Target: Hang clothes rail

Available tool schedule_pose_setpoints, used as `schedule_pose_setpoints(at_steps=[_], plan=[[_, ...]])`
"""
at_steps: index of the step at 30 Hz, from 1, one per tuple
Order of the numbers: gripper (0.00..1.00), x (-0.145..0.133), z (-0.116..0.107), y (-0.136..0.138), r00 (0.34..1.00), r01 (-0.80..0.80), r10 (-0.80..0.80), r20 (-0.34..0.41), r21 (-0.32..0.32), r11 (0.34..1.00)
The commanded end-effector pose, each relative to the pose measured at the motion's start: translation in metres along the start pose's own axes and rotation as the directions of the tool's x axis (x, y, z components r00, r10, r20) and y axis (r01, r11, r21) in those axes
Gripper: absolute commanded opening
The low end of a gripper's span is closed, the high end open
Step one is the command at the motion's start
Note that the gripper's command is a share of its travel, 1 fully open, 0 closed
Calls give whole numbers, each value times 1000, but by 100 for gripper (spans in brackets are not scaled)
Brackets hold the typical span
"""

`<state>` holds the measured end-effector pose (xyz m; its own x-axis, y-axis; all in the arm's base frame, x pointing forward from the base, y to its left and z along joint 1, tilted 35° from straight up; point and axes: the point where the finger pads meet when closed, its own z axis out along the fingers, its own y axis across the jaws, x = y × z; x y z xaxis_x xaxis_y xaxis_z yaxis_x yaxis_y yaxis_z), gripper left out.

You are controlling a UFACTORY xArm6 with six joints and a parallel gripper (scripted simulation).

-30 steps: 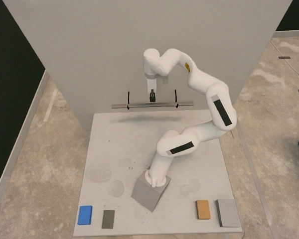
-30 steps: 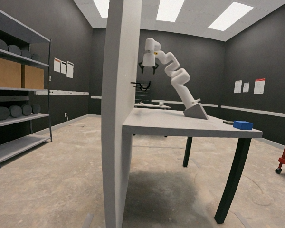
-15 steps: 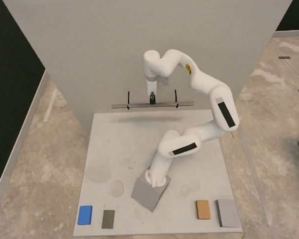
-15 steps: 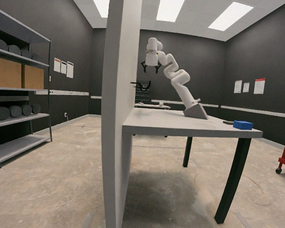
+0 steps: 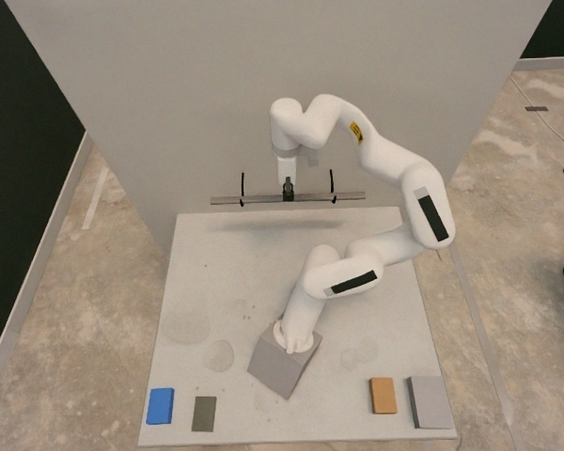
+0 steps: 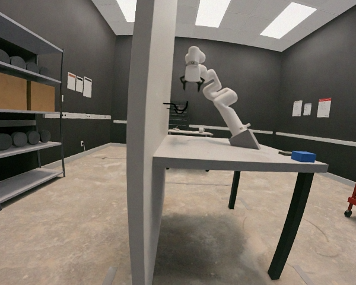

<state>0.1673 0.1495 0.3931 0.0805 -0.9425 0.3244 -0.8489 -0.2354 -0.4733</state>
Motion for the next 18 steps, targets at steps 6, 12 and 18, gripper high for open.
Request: schedule_pose_setpoints(at_steps=[6,12,18], plan=[[100,0,-5,14,1000,-1,1,2,1,1000],[100,0,-8,22,1000,-1,1,2,1,1000],[100,0,-10,30,1000,-1,1,2,1,1000]])
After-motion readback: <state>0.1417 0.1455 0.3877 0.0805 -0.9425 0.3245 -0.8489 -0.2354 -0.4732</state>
